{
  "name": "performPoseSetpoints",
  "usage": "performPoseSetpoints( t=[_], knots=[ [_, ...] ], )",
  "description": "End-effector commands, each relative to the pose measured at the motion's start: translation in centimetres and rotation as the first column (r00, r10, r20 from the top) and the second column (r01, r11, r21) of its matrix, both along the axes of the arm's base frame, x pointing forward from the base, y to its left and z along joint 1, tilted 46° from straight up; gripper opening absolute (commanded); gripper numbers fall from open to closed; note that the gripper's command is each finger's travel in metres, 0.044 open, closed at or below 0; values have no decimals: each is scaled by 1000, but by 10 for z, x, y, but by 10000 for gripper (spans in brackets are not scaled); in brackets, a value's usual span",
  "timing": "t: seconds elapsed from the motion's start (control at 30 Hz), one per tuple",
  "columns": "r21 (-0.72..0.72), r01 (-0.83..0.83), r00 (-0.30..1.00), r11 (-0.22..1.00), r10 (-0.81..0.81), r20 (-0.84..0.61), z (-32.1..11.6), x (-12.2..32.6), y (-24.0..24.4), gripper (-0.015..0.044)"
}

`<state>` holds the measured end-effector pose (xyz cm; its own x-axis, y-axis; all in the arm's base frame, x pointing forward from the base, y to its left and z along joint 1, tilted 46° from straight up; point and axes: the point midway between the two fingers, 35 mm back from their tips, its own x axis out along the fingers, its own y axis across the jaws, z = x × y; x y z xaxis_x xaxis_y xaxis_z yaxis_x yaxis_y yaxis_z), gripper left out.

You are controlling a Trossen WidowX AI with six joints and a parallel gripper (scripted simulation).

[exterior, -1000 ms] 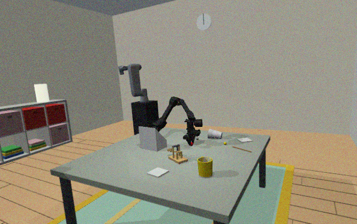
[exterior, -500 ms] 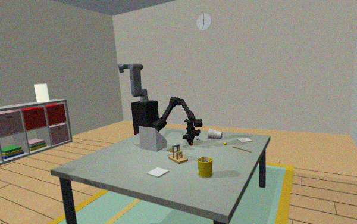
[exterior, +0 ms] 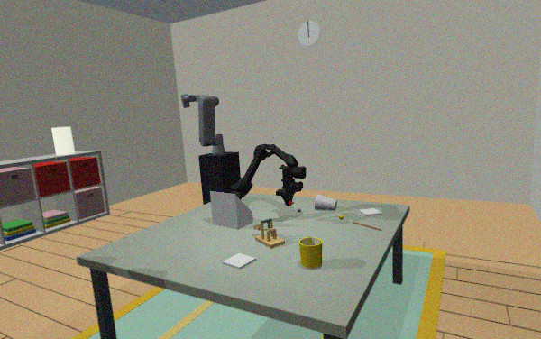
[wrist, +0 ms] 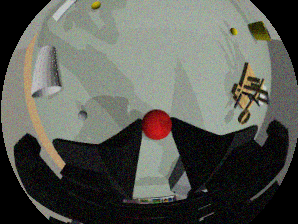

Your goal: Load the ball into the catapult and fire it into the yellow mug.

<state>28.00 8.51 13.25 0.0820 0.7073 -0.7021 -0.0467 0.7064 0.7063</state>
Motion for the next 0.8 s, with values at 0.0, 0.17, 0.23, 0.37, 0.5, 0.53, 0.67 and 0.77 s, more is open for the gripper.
performPoseSetpoints(
  t=[0.0, 0.17, 0.23, 0.37, 0.5, 0.53, 0.67, 0.77],
  knots=[
    [7, -2, 1000, 1000, 2, 11, 19, -6, -14, 0],
    [13, -2, 1000, 1000, 2, 11, 31, -11, -23, 0],
    [12, -1, 1000, 1000, 1, 10, 30, -10, -23, 0],
    [2, 11, 1000, 1000, -11, -24, 19, -4, -34, 0],
    [-9, 24, 998, 1000, -25, -64, 5, 3, -47, 0],
    [-11, 27, 997, 1000, -28, -74, 1, 5, -50, 0],
    [-19, 38, 993, 999, -40, -115, -13, 10, -63, 0],
    [-24, 45, 988, 999, -48, -145, -25, 13, -73, 0]
  ],
)
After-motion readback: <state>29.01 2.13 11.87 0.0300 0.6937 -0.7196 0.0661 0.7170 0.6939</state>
